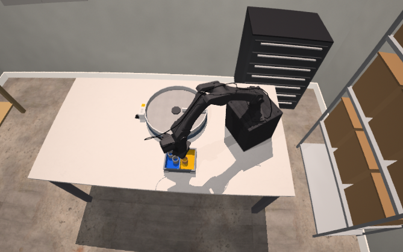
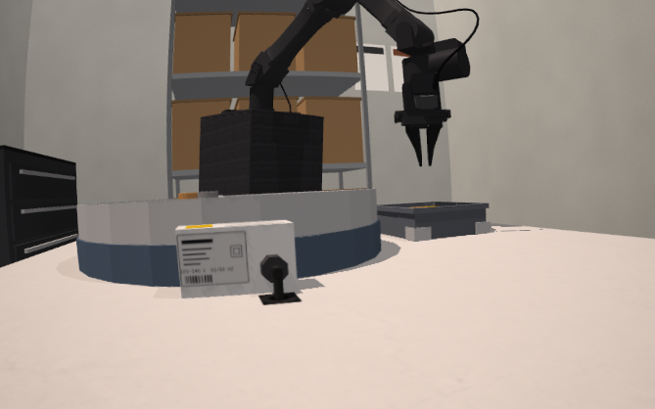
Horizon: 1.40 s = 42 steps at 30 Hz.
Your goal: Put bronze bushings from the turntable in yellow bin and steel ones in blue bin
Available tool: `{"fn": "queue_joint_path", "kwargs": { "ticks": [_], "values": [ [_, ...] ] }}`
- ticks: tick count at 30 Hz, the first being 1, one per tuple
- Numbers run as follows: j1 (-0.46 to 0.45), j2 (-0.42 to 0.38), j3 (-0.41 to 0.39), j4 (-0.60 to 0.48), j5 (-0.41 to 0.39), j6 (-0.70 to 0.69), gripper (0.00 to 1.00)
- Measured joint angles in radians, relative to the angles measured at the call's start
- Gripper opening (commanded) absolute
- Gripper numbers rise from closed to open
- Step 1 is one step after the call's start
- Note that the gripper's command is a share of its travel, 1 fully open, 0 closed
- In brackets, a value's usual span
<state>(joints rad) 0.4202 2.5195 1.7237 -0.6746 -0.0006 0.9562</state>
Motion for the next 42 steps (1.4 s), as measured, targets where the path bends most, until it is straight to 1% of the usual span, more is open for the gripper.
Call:
{"fn": "queue_joint_path", "kwargs": {
  "ticks": [18, 29, 35, 42],
  "values": [
    [0.0, 0.0, -0.003, 0.002, 0.0, 0.0, 0.14],
    [-0.014, -0.019, -0.057, 0.024, 0.0, -0.027, 0.14],
    [-0.04, -0.055, -0.124, 0.057, -0.002, -0.067, 0.14],
    [-0.098, -0.112, -0.253, 0.113, -0.008, -0.152, 0.14]
  ]
}}
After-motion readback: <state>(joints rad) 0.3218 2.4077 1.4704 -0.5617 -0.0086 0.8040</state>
